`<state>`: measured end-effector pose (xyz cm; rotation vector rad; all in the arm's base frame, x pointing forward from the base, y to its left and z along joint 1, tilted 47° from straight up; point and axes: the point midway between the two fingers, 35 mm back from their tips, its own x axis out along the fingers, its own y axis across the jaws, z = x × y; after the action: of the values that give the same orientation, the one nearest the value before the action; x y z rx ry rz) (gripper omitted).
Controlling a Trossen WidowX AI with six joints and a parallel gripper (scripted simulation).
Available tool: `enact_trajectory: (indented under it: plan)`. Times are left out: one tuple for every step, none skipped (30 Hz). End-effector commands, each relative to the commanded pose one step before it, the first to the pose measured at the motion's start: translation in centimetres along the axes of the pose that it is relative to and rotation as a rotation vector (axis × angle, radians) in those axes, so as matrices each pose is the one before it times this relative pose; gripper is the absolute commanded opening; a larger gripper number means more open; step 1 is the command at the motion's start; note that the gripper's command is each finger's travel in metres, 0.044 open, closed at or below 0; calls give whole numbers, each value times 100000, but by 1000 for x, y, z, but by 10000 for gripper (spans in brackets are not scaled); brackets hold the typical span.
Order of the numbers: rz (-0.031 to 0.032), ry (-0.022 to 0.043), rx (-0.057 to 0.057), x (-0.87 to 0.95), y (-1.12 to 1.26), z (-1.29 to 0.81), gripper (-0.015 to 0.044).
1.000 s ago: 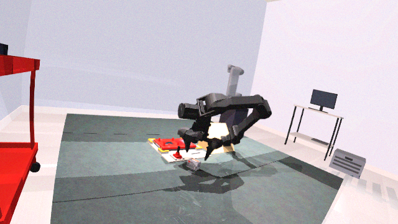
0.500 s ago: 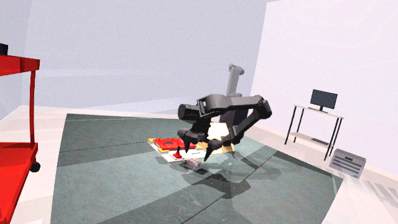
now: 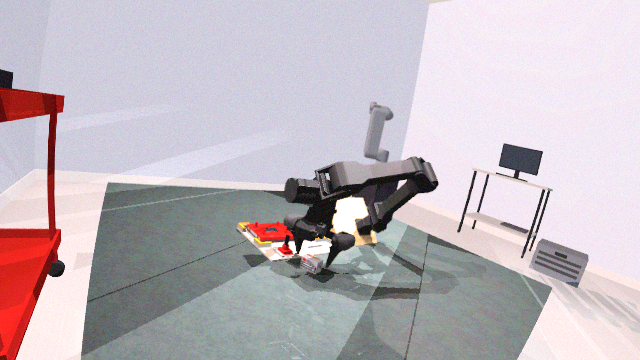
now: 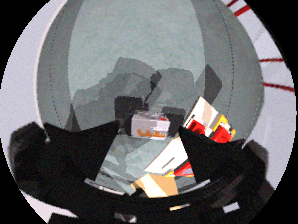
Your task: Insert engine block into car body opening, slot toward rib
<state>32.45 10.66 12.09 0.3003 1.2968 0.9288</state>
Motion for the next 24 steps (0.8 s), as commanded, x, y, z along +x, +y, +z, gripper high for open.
enact_trajectory:
  plan:
    - [280,252,401,788,50,-129,440]
    - [17,-7,-2,161,7,-6,440]
    - [18,-8,-2,161,8,-6,440]
    - [19,-8,-2,161,8,-7,440]
    - [17,-7,-1,130,7,-6,440]
    - [11,-4,-1,78,5,-4,440]
    - [4,-1,0,26,2,-1,440]
    - [0,0,0,0,0,0,414]
    - [0,0,0,0,0,0,387]
    - [0,0,0,0,0,0,361]
    - [0,0,0,0,0,0,335]
    - [0,0,0,0,0,0,309]
    - [0,0,0,0,0,0,282]
    - [0,0,0,0,0,0,256]
    - [0,0,0,0,0,0,230]
    - [0,0,0,0,0,0,223]
    - [0,0,0,0,0,0,217]
    - [0,0,0,0,0,0,210]
    - [0,0,0,0,0,0,203]
    - [0,0,0,0,0,0,197]
    - [0,0,0,0,0,0,190]
    - [0,0,0,0,0,0,183]
    - [0,0,0,0,0,0,177]
    - [0,0,0,0,0,0,150]
